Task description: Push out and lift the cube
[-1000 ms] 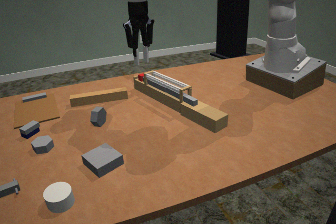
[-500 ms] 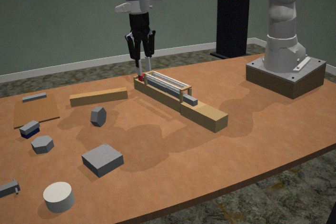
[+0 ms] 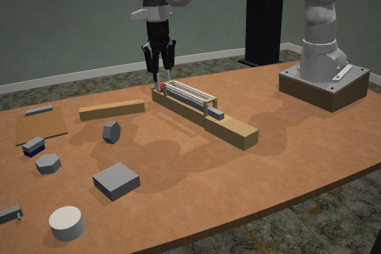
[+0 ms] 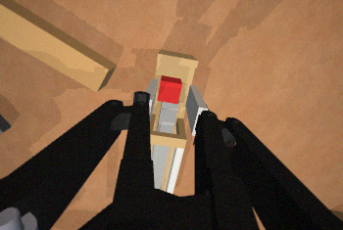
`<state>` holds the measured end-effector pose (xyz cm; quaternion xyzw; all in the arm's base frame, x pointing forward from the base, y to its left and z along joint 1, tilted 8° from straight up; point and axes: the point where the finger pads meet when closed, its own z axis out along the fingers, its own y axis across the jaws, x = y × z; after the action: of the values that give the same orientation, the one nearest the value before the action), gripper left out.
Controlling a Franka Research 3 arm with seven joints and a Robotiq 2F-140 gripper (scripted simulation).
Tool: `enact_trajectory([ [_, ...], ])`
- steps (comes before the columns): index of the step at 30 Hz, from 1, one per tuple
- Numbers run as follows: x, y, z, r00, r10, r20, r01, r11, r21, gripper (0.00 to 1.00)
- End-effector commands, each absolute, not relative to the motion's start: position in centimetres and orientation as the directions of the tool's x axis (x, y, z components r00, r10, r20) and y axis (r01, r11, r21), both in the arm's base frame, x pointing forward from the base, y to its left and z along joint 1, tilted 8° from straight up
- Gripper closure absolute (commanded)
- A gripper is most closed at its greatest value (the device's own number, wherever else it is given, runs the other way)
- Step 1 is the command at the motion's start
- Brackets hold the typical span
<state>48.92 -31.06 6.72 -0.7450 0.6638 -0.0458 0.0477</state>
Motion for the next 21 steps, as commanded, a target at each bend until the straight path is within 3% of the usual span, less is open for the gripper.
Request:
enact_trajectory([
  [1,49.29,-31.41,6.53,0.108,-0.994,0.016,-0.984,-0.109,-0.14,0.75],
  [21,49.33,-31.41,6.24,0.108,-0.994,0.016,-0.984,-0.109,-0.14,0.75],
])
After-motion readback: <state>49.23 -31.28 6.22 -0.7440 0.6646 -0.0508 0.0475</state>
